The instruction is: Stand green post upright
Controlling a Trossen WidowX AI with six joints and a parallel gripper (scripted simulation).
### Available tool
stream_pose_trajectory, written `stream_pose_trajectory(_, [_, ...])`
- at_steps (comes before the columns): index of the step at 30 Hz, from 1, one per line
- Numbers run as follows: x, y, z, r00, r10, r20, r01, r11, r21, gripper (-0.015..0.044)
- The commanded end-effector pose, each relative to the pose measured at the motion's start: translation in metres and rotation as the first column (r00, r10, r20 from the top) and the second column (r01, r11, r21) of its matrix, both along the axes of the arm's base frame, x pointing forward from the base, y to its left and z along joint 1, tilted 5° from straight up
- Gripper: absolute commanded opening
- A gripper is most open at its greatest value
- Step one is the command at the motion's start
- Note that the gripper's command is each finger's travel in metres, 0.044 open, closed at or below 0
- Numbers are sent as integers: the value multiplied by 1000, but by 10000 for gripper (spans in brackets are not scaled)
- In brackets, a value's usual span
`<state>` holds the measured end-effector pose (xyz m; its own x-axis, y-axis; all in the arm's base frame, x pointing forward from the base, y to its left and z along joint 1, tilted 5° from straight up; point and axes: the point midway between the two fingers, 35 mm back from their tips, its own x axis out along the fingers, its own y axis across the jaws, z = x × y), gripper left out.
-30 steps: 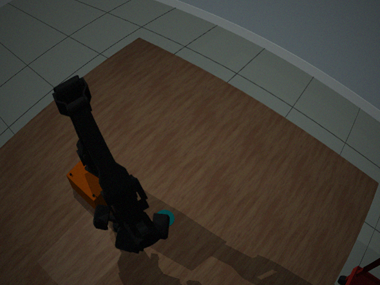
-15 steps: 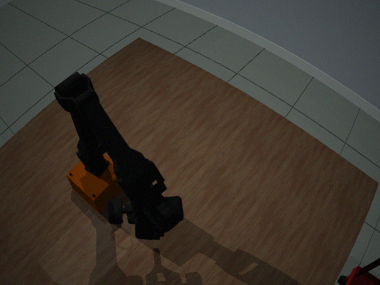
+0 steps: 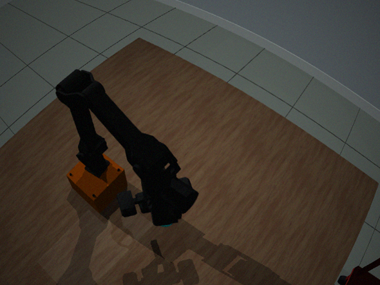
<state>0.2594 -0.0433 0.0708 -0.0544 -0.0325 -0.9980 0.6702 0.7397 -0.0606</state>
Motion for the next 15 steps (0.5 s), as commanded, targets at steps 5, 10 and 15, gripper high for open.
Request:
stream_pose_trajectory(5, [-1, 23, 3, 995, 105, 1, -105, 994, 10, 23])
stream_pose_trajectory(10, [-2, 38, 4, 986, 166, -1, -165, 986, 10, 23])
stream_pose_trajectory(15, [-2, 45, 4, 981, 196, -2, -196, 981, 9, 23])
